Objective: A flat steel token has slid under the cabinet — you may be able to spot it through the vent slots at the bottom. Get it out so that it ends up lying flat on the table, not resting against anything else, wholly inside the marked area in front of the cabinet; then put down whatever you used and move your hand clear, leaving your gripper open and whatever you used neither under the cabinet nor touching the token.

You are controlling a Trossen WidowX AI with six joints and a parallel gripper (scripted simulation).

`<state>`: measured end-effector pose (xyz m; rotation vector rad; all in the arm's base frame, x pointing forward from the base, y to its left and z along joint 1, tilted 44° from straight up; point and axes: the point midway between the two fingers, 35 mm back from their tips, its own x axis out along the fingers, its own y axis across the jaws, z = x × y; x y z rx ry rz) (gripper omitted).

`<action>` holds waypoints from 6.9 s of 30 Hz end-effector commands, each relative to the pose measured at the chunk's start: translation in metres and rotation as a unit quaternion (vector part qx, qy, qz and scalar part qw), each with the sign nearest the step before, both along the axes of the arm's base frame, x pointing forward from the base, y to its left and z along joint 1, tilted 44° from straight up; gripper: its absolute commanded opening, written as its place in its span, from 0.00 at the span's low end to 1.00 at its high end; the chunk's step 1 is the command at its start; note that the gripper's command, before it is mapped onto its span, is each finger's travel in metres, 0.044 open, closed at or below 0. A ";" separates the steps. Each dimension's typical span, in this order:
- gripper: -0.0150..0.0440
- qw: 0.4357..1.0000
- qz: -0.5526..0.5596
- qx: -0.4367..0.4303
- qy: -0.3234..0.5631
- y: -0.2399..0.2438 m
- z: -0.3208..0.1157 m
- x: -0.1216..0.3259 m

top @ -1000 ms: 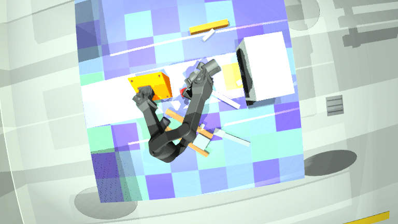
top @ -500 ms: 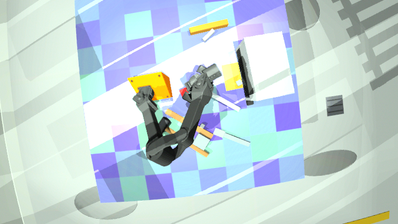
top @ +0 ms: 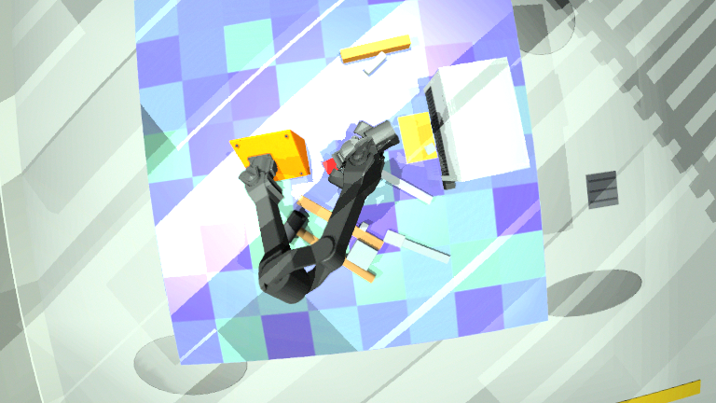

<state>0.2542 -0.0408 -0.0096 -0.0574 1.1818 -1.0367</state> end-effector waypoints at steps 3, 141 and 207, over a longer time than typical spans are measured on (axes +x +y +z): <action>0.25 1.000 0.006 -0.006 -0.006 -0.003 0.007 0.001; 0.25 1.000 0.006 -0.010 -0.006 -0.124 0.125 -0.022; 0.25 0.995 0.077 -0.012 0.063 -0.160 0.161 -0.021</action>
